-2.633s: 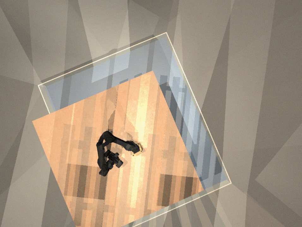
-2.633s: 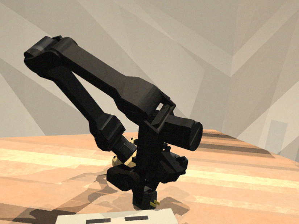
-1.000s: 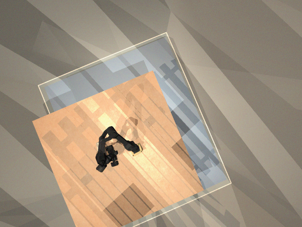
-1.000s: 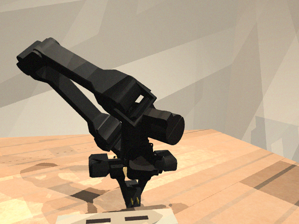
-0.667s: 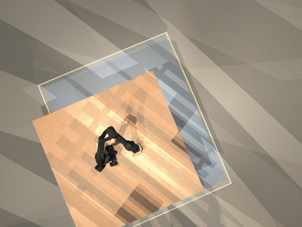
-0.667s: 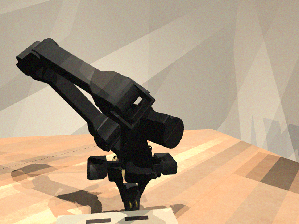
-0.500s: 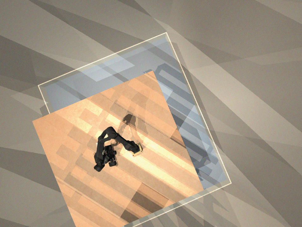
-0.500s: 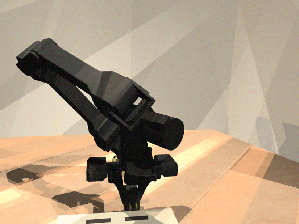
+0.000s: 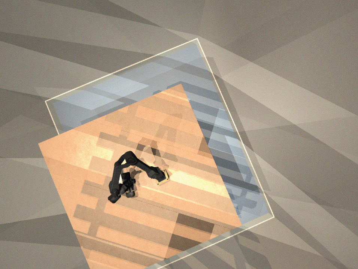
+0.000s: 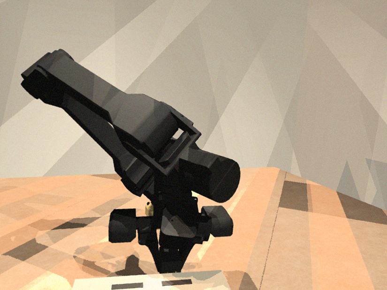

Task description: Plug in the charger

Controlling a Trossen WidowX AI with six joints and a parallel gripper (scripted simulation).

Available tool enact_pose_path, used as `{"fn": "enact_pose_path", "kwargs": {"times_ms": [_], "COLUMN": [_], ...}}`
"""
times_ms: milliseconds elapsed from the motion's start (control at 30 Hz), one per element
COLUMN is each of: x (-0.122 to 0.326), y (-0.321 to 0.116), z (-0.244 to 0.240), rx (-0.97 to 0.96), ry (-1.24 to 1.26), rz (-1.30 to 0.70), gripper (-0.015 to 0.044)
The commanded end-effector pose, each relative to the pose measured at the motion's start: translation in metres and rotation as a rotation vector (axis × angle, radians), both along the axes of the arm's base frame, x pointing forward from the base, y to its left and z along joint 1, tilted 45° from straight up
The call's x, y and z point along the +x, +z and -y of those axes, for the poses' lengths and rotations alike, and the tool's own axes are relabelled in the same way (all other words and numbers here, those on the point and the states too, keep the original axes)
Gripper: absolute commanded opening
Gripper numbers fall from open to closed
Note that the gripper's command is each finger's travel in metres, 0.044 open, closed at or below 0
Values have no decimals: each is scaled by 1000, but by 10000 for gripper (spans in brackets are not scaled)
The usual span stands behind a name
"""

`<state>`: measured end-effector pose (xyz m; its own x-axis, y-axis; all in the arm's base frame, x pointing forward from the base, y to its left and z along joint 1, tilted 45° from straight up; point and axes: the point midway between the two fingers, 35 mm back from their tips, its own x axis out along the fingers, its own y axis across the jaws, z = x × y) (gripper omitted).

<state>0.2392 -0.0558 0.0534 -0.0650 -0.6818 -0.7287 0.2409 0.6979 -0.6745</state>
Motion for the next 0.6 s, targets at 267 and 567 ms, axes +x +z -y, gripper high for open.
{"fn": "enact_pose_path", "kwargs": {"times_ms": [267, 567], "x": [12, 12], "y": [2, 2], "z": [4, 4], "rx": [-5, -5], "ry": [-9, -9], "rz": [12, 12], "gripper": [0, 0]}}
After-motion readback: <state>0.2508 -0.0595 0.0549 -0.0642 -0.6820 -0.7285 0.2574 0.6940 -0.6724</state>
